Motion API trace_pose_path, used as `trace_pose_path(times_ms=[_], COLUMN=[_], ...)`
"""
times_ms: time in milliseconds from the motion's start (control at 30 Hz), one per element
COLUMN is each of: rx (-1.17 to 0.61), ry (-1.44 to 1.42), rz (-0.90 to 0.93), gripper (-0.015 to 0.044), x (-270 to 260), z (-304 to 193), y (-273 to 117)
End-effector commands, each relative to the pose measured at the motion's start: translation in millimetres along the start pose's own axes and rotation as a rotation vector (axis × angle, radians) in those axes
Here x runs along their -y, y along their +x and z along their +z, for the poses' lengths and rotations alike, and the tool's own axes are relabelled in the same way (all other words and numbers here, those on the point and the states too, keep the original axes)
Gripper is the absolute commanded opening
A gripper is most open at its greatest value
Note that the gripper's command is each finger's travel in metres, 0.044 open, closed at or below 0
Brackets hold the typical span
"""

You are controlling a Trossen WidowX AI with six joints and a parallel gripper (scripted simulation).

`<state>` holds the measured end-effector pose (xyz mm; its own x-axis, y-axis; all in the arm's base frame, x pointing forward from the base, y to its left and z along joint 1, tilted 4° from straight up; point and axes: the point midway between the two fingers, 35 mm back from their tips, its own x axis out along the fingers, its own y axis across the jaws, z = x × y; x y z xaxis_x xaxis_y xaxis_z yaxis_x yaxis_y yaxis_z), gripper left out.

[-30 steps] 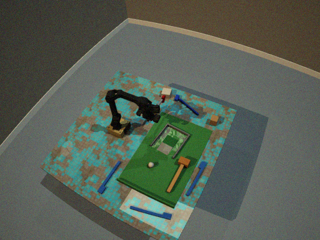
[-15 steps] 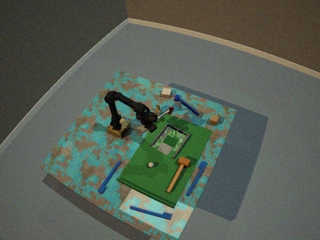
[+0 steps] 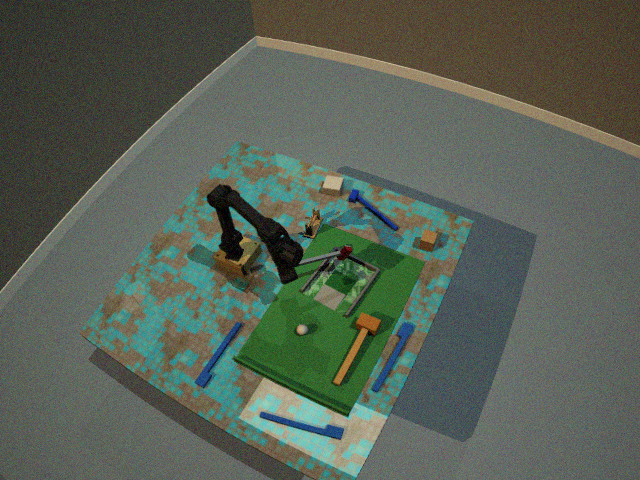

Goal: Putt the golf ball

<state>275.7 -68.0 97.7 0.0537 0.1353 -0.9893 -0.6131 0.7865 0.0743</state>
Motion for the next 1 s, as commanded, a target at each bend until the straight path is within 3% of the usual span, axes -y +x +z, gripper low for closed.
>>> trace_pose_path(times_ms=[0,967], rx=[-0.010,-0.113], ry=[0.117,0.852], rz=[-0.021,-0.096], gripper=[0.0000,0.0000], x=[16,59], z=[-19,-171], y=[-7,-39])
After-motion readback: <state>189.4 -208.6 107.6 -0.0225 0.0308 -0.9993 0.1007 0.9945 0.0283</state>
